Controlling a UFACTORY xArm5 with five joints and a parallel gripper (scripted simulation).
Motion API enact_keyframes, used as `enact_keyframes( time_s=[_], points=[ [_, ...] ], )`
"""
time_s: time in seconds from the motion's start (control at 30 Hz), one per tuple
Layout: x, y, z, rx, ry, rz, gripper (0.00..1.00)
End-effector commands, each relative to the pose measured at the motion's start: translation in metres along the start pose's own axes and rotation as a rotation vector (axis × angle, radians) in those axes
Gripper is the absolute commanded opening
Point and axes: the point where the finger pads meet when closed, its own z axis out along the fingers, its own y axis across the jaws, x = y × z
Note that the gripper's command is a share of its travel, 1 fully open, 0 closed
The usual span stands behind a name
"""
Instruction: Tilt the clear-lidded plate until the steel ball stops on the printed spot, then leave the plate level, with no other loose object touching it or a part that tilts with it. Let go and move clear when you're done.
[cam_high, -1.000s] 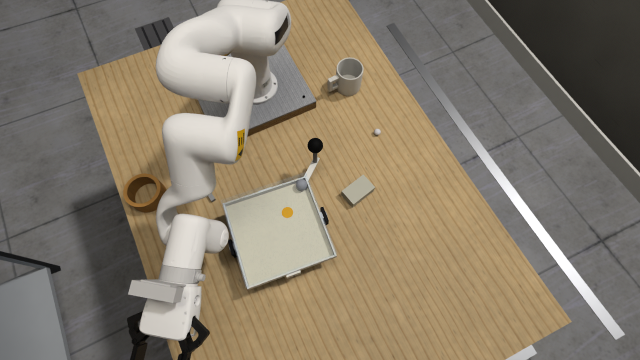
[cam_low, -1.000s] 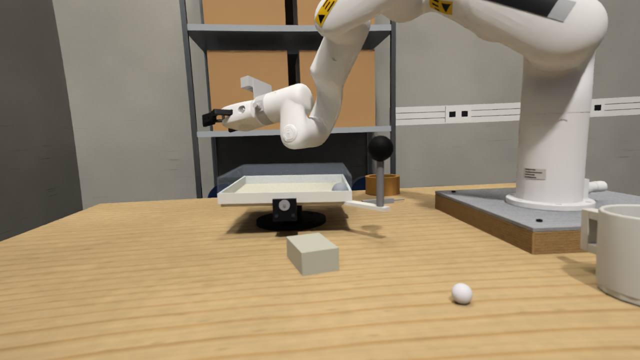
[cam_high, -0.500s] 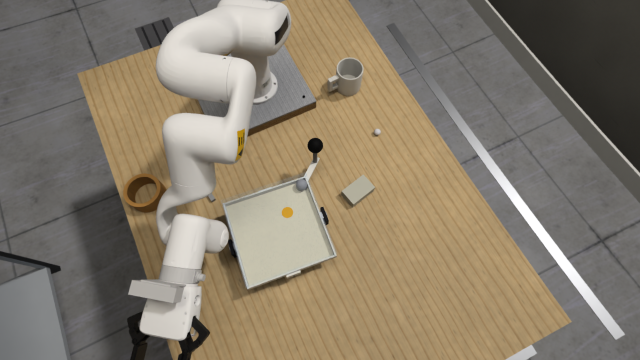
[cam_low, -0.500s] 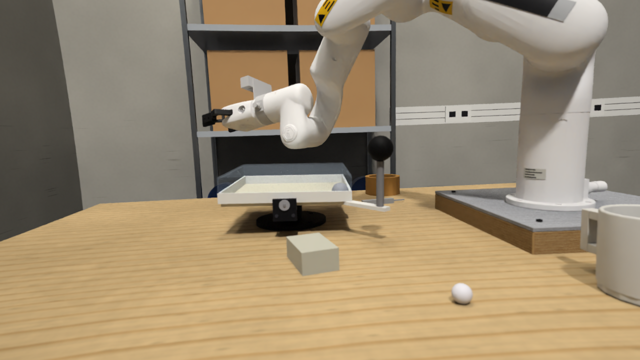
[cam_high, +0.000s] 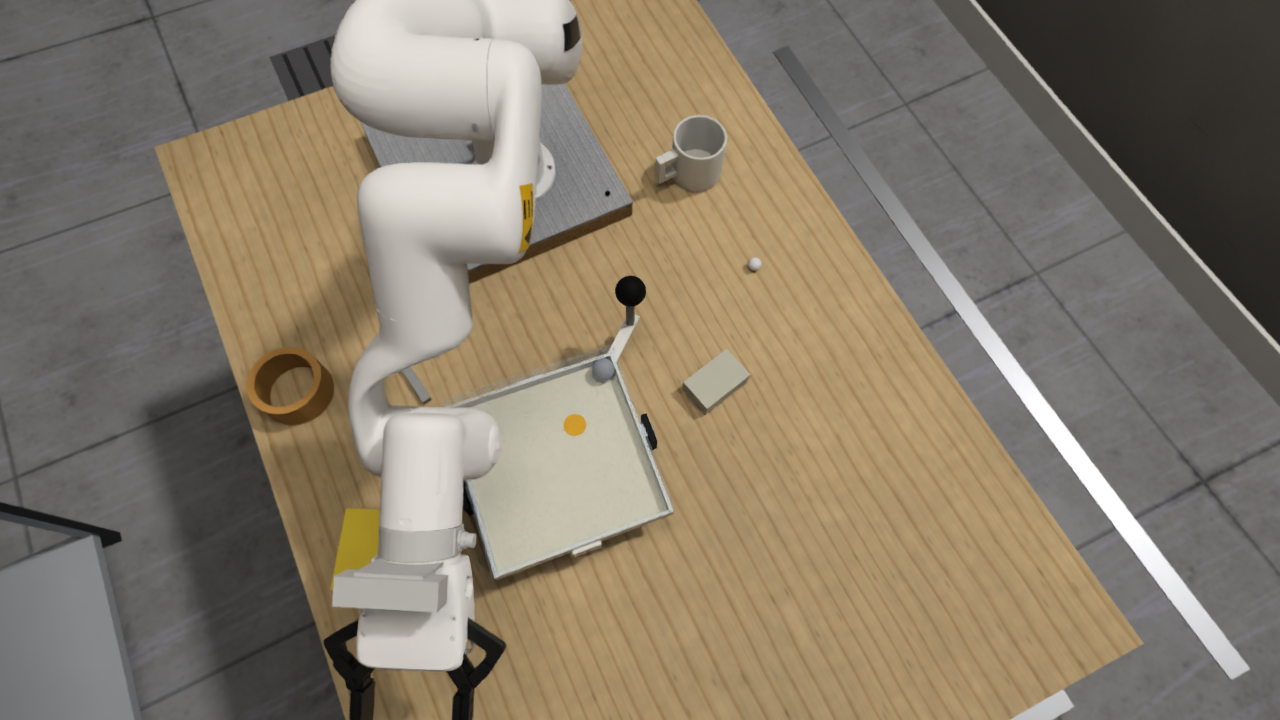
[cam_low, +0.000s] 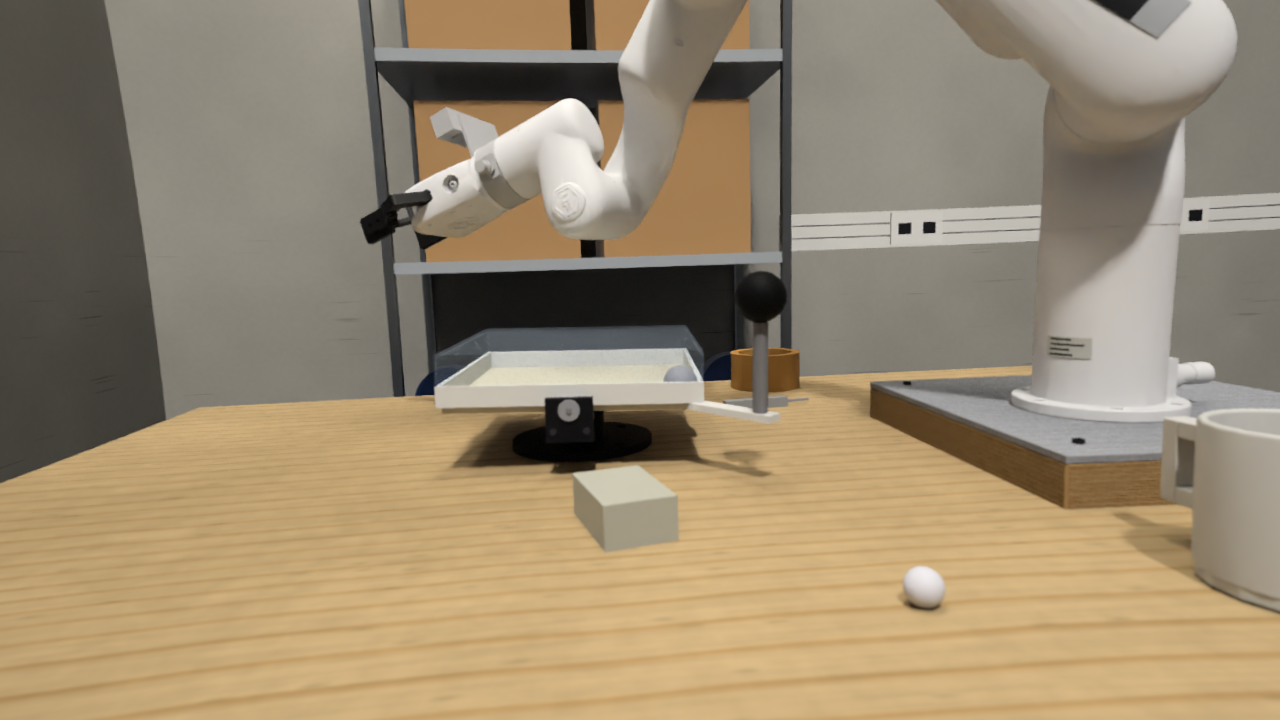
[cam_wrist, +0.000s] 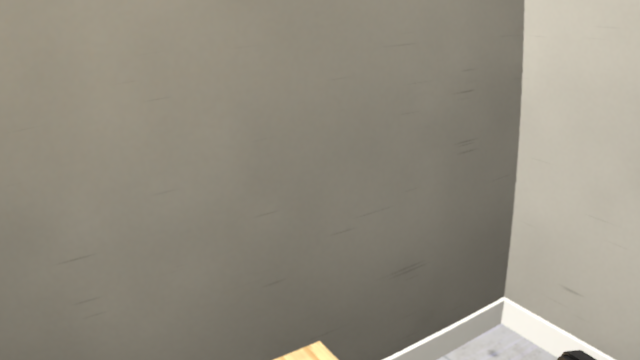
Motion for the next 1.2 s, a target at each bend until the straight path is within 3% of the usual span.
enact_keyframes(
  time_s=[0.0,0.07,0.1,0.17,0.2,0.27,0.3,0.37,0.4,0.47,0.5,0.57,0.6,0.67,0.7,0.77,0.8,0.87,0.9,1.03,1.1,1.17],
  points=[
    [-0.002,-0.049,-0.024,0.057,-0.148,-0.09,1.0],
    [-0.002,-0.049,-0.024,0.057,-0.148,-0.09,1.0],
    [-0.006,-0.069,-0.037,0.084,-0.202,-0.132,1.0],
    [-0.006,-0.069,-0.037,0.084,-0.202,-0.132,1.0],
    [-0.012,-0.089,-0.052,0.112,-0.258,-0.178,1.0],
    [-0.012,-0.089,-0.052,0.112,-0.258,-0.178,1.0],
    [-0.019,-0.108,-0.07,0.143,-0.315,-0.227,1.0],
    [-0.019,-0.108,-0.07,0.143,-0.315,-0.227,1.0],
    [-0.027,-0.127,-0.091,0.176,-0.372,-0.278,1.0],
    [-0.027,-0.127,-0.091,0.176,-0.372,-0.278,1.0],
    [-0.036,-0.143,-0.113,0.21,-0.43,-0.332,1.0],
    [-0.036,-0.143,-0.113,0.21,-0.43,-0.332,1.0],
    [-0.047,-0.159,-0.137,0.244,-0.487,-0.387,1.0],
    [-0.047,-0.159,-0.137,0.244,-0.487,-0.387,1.0],
    [-0.058,-0.172,-0.163,0.28,-0.544,-0.444,1.0],
    [-0.058,-0.172,-0.163,0.28,-0.544,-0.444,1.0],
    [-0.07,-0.182,-0.19,0.316,-0.599,-0.502,1.0],
    [-0.07,-0.182,-0.19,0.316,-0.599,-0.502,1.0],
    [-0.083,-0.191,-0.217,0.352,-0.653,-0.559,1.0],
    [-0.083,-0.191,-0.217,0.352,-0.653,-0.559,1.0],
    [-0.107,-0.2,-0.267,0.422,-0.752,-0.671,1.0],
    [-0.108,-0.201,-0.271,0.422,-0.752,-0.671,1.0]
  ],
)
